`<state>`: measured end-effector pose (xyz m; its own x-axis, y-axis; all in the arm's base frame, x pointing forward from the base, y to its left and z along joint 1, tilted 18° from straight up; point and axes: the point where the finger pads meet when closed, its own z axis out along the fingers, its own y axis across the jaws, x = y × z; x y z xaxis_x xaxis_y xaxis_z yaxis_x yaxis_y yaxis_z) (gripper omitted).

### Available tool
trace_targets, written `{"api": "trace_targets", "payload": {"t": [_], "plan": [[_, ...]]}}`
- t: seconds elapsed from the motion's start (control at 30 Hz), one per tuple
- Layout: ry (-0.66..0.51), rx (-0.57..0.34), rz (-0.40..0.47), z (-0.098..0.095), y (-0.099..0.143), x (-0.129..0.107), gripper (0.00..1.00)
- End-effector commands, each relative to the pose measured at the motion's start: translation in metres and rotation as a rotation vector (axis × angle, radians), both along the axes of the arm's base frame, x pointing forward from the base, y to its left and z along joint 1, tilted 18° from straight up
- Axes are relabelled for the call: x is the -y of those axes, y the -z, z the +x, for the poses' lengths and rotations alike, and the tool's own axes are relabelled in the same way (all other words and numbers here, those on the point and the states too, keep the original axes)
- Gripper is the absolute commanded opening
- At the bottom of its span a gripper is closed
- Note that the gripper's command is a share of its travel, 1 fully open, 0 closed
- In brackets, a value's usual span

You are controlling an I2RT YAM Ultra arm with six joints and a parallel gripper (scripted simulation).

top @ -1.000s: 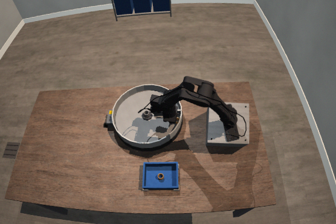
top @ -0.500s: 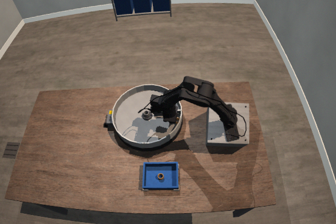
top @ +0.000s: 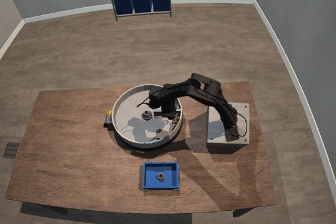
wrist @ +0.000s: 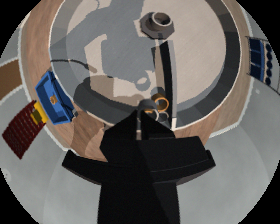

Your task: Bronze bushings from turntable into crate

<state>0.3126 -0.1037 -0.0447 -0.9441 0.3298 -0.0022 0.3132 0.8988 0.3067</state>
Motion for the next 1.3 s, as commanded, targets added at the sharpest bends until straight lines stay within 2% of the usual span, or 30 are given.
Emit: {"api": "trace_targets", "payload": {"t": [0.0, 0.27, 1.27], "plan": [[0.000, 0.007, -0.012, -0.001, -0.028, 0.012, 0.00], [0.000, 0.008, -0.012, -0.003, -0.043, 0.017, 0.00], [0.001, 0.005, -0.010, -0.004, -0.043, 0.016, 0.00]]}}
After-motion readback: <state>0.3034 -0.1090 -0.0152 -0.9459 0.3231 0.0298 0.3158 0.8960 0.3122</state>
